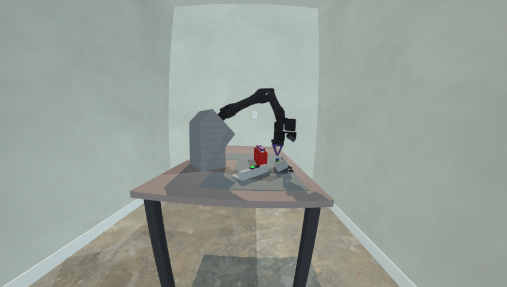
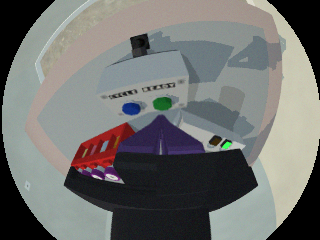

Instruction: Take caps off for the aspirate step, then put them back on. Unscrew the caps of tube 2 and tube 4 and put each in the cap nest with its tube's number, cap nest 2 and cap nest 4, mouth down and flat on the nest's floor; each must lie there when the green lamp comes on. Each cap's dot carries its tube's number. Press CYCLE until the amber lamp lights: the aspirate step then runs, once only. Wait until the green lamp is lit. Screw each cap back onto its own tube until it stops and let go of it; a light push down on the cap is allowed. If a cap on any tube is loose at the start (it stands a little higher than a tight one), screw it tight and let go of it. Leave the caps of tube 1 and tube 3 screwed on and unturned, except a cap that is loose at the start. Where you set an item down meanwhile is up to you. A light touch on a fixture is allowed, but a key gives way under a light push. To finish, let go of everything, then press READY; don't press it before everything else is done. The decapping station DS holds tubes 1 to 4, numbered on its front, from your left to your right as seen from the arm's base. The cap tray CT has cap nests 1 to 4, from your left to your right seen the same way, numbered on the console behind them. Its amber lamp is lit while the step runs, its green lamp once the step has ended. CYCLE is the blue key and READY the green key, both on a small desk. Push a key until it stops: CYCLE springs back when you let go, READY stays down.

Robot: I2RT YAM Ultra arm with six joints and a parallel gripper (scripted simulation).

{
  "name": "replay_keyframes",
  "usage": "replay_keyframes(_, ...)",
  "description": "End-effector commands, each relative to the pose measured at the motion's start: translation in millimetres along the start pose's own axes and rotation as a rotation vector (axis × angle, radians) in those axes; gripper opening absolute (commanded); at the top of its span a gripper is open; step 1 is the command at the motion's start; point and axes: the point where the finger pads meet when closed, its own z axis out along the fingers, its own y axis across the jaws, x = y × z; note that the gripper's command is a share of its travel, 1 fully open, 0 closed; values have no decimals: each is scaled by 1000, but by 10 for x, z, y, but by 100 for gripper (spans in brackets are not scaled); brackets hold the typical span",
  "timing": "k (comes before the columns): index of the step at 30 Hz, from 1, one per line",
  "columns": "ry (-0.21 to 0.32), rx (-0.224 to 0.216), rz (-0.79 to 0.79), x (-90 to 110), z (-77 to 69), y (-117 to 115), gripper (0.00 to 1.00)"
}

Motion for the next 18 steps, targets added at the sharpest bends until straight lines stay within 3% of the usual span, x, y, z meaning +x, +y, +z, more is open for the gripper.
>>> replay_keyframes(1, -23, 5, 6, -64, -83, -53, 0)
replay_keyframes(11, -23, 5, 6, -69, 96, -61, 0)
replay_keyframes(18, -23, 5, 6, -69, 96, -60, 0)
